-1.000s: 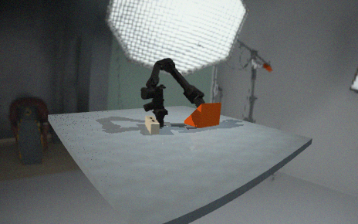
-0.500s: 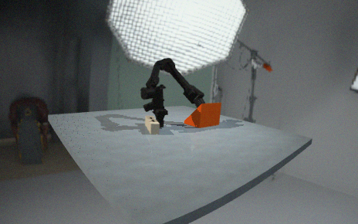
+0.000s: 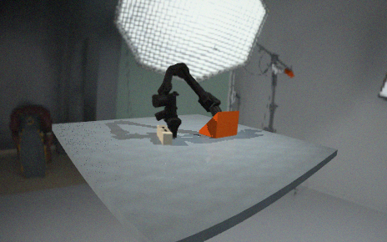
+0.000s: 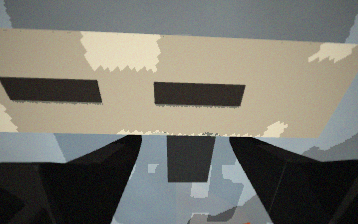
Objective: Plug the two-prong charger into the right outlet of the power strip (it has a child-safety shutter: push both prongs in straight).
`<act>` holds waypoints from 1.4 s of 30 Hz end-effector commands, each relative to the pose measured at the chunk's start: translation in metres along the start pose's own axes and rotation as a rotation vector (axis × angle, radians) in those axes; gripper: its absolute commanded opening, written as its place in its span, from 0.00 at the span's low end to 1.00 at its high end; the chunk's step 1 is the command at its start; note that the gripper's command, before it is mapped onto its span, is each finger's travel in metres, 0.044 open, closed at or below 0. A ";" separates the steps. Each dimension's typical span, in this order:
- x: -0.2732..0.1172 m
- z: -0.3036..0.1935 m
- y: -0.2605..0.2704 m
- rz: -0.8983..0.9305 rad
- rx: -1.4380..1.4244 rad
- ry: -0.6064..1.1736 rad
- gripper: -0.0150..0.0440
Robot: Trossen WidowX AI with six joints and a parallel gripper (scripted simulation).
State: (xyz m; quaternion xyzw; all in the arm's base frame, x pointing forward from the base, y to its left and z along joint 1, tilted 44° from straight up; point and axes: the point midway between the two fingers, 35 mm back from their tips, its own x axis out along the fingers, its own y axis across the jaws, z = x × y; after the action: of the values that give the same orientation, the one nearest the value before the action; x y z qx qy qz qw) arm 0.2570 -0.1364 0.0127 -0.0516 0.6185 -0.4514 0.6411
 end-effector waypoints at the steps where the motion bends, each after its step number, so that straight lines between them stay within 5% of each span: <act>1: 0.000 0.000 0.000 0.000 0.002 -0.003 1.00; 42: 0.001 -0.014 0.001 -0.005 0.018 -0.026 1.00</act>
State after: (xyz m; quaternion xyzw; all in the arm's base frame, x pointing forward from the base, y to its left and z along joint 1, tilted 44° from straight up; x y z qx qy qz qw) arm 0.2474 -0.1312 0.0086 -0.0513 0.6072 -0.4564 0.6484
